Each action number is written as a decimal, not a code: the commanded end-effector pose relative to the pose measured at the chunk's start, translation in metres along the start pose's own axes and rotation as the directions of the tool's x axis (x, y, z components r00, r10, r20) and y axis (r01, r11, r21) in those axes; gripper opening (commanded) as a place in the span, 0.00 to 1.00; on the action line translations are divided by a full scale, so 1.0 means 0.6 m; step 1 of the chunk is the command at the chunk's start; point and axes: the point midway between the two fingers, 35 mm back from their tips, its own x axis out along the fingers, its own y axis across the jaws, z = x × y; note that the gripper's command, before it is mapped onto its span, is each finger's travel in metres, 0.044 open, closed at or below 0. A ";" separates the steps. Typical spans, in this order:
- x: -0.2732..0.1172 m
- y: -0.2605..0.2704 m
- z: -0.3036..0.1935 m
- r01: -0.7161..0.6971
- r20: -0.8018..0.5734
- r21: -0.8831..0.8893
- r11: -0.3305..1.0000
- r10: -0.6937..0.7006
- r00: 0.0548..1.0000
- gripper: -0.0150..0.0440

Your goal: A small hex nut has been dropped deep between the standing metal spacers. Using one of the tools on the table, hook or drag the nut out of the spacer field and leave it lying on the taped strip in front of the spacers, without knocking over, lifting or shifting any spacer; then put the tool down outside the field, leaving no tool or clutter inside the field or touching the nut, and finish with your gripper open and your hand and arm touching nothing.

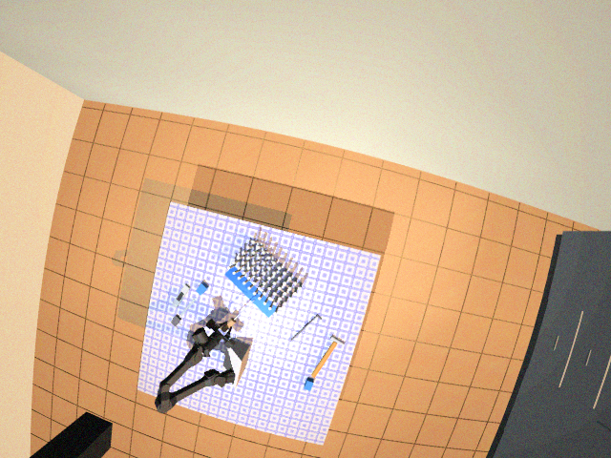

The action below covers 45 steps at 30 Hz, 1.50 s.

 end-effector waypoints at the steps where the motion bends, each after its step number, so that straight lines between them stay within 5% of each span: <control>1: -0.022 -0.008 -0.021 0.007 -0.007 -0.007 1.000 -0.007 1.000 0.25; 23: -0.135 -0.006 -0.082 0.007 -0.003 0.007 1.000 -0.007 1.000 0.25; 45: -0.159 -0.084 -0.074 0.111 -0.052 0.541 0.833 -0.099 0.994 0.25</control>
